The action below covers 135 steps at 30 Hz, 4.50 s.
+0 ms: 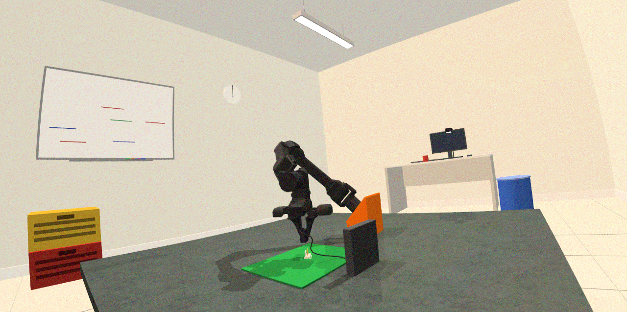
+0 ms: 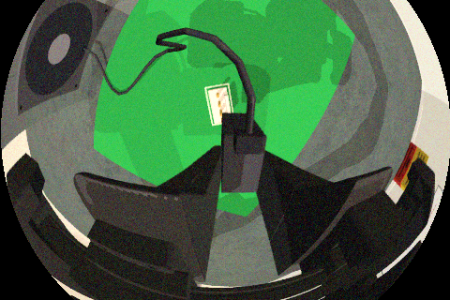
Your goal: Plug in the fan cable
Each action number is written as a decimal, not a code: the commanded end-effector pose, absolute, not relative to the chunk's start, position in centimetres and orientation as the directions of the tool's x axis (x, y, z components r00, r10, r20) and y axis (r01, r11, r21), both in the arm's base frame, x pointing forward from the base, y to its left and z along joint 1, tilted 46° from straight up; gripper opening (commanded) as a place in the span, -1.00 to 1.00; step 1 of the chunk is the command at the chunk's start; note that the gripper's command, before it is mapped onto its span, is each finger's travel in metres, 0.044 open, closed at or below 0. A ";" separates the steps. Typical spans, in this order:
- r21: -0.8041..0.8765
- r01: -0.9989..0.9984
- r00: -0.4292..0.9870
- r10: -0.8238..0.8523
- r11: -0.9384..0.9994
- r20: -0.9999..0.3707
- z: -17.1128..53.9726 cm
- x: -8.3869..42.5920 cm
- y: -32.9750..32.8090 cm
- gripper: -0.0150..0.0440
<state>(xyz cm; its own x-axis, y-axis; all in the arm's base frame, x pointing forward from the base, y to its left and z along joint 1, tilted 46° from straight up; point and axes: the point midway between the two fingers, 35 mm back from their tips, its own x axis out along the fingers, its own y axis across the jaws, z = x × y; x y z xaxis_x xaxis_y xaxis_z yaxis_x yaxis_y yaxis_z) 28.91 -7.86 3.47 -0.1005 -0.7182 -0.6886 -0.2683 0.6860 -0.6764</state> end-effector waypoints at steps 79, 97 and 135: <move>-0.605 -0.462 -0.095 -0.715 0.648 -0.693 1.3 29.7 -8.8 -0.49; -0.604 -0.465 -0.096 -0.715 0.647 -0.693 1.0 29.5 -9.0 -0.49; -0.603 -0.460 -0.096 -0.711 0.652 -0.696 -0.2 29.4 -10.1 -0.14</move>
<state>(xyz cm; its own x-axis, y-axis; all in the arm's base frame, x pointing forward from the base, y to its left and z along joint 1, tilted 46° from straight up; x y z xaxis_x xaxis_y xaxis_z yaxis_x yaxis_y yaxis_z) 29.34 -10.07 -0.21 -0.0958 -0.7114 -0.6962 -0.4619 0.6513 -0.6020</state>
